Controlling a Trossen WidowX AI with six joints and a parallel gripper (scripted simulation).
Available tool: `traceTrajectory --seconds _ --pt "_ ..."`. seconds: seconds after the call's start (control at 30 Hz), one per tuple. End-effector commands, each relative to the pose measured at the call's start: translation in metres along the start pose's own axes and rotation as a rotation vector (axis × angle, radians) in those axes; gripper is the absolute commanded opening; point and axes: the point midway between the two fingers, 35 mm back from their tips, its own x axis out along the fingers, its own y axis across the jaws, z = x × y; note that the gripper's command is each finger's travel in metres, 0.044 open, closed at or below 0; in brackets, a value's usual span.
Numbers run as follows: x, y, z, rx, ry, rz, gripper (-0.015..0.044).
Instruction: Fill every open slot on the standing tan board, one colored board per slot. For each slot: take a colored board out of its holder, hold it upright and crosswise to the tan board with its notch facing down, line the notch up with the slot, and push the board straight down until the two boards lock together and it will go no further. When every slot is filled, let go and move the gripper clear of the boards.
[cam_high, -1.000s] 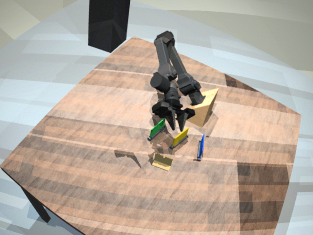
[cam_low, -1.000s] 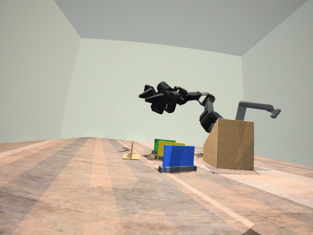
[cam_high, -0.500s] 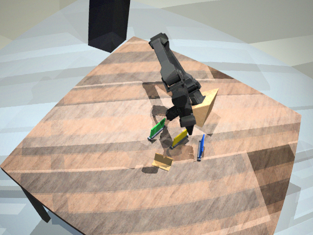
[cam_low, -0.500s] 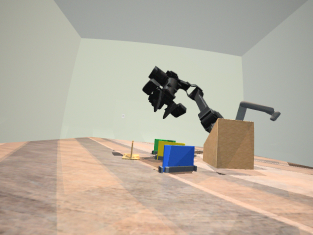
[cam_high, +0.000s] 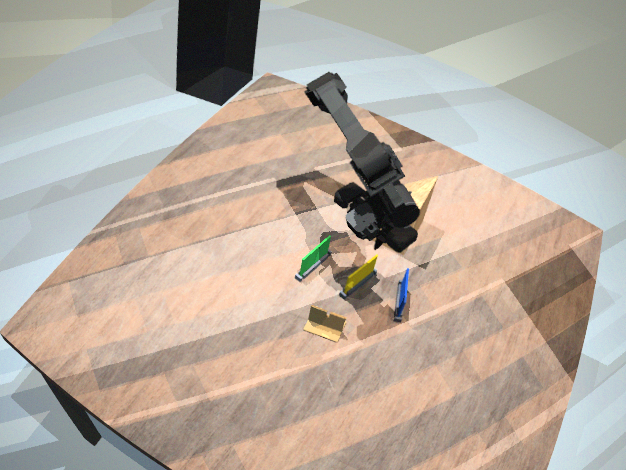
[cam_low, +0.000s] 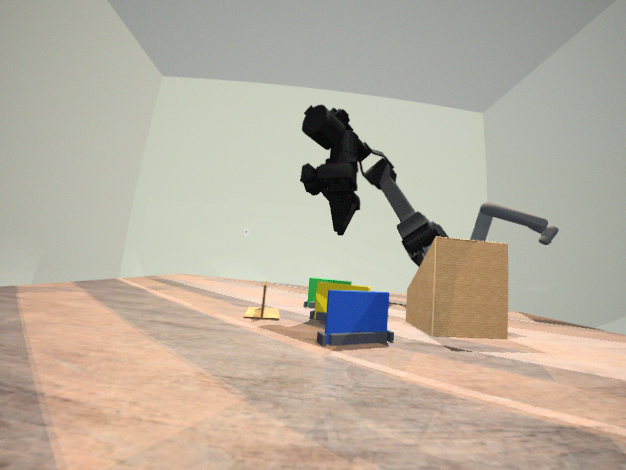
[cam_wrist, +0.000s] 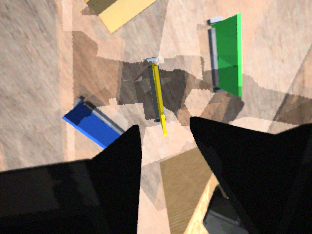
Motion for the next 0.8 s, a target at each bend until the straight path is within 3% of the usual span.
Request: traceTrajectory --seconds 0.0,0.13,0.3,0.77 --pt "-0.002 -0.002 0.002 -0.038 -0.009 -0.028 0.0182" --pt "0.006 -0.002 0.003 -0.038 -0.01 -0.027 0.0182" --pt "0.063 -0.007 0.007 -0.037 -0.011 -0.029 0.0182" --pt "0.081 -0.008 0.01 -0.037 -0.012 -0.03 0.0182"
